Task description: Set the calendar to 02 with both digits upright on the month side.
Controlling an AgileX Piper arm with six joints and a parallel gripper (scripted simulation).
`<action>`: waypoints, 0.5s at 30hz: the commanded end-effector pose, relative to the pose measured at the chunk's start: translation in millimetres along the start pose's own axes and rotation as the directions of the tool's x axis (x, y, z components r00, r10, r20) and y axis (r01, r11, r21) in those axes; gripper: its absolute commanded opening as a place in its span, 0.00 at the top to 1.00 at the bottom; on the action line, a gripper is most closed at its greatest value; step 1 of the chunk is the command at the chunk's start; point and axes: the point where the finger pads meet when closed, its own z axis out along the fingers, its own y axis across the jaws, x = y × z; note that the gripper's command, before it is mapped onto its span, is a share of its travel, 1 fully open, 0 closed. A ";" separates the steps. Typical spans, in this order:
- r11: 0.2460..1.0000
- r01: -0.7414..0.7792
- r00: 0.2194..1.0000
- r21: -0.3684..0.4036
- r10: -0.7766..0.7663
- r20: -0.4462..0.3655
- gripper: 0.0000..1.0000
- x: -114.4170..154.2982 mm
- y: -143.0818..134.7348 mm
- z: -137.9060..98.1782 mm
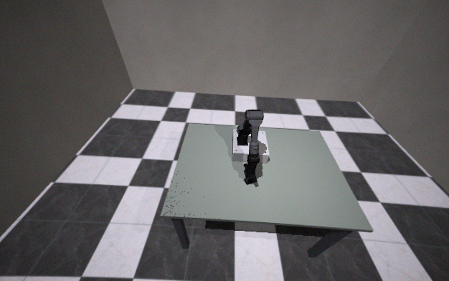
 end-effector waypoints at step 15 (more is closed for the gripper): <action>1.000 0.001 1.000 0.001 -0.001 -0.001 0.46 0.6 -0.4 0.4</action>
